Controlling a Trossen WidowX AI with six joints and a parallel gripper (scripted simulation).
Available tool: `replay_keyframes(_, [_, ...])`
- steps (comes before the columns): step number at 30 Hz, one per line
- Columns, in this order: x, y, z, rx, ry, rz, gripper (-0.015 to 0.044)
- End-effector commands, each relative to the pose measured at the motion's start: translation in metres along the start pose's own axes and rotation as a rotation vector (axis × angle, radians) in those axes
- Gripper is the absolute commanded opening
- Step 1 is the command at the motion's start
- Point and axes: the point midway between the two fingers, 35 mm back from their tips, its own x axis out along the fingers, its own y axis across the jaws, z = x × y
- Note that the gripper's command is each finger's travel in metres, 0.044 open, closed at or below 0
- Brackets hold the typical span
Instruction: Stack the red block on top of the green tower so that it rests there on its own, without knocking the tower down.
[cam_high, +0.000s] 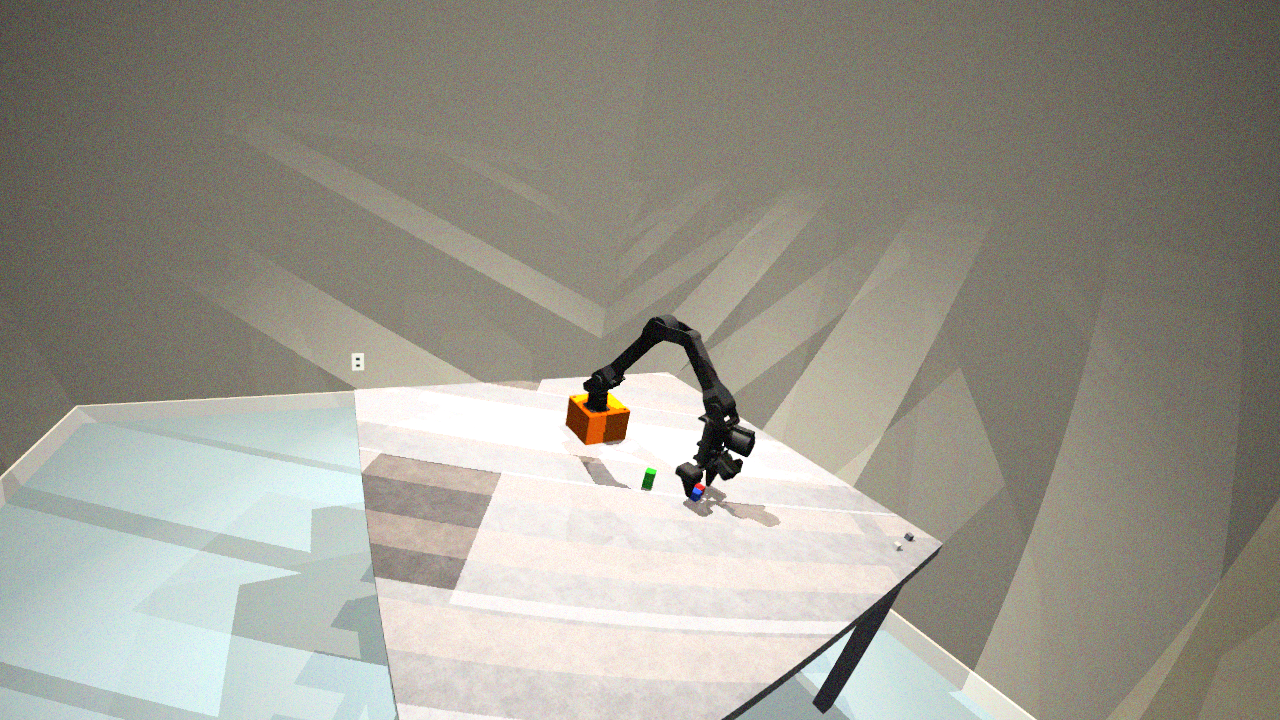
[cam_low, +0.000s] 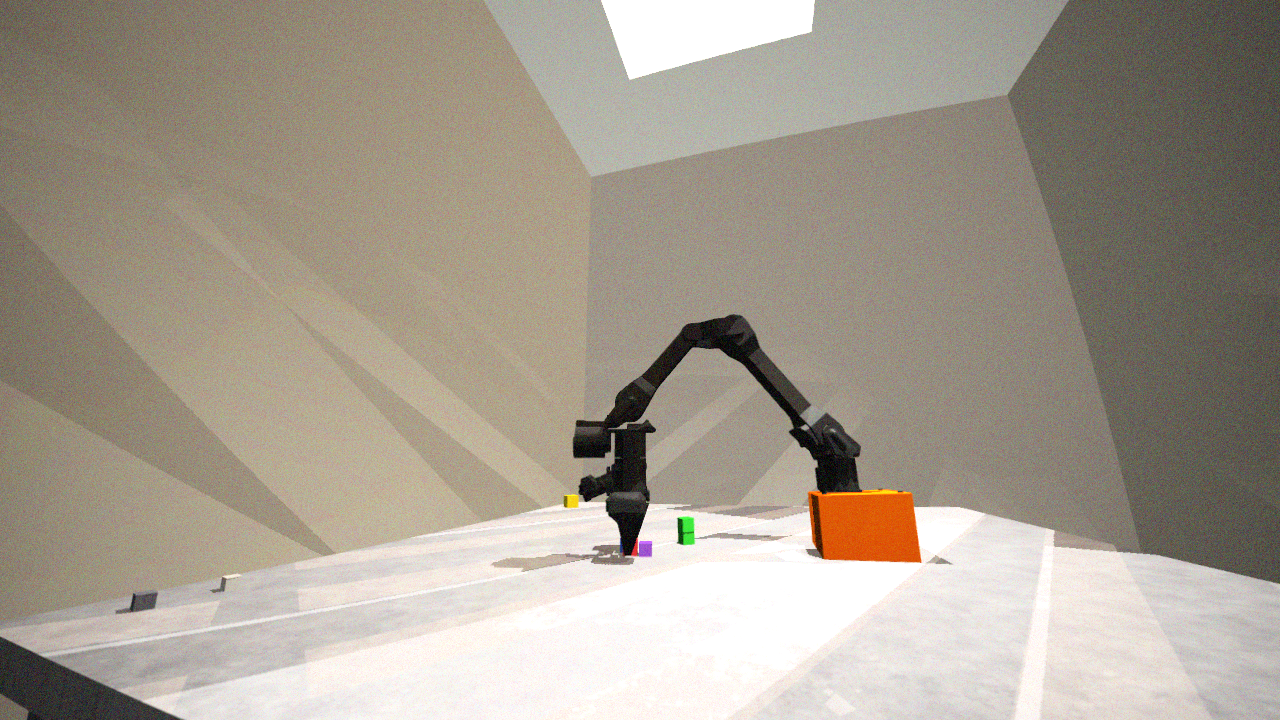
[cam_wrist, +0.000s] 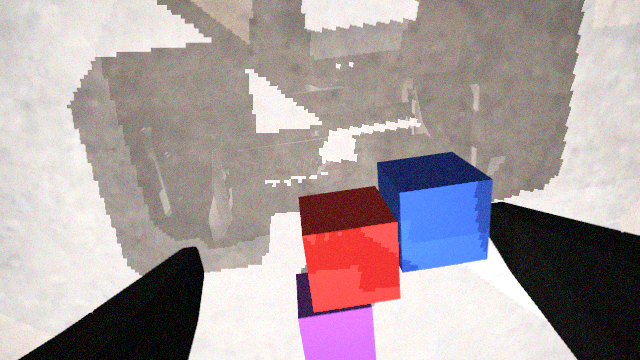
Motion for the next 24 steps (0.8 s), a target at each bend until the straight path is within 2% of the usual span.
replay_keyframes(1, [0.0005, 0.0004, 0.0000, -0.002, 0.000, 0.004, 0.0440])
replay_keyframes(3, [0.0000, 0.0004, 0.0000, -0.002, 0.000, 0.004, 0.0440])
replay_keyframes(9, [0.0000, 0.0004, 0.0000, -0.002, 0.000, 0.004, 0.0282])
replay_keyframes(24, [0.0000, 0.0004, 0.0000, -0.002, 0.000, 0.004, 0.0183])
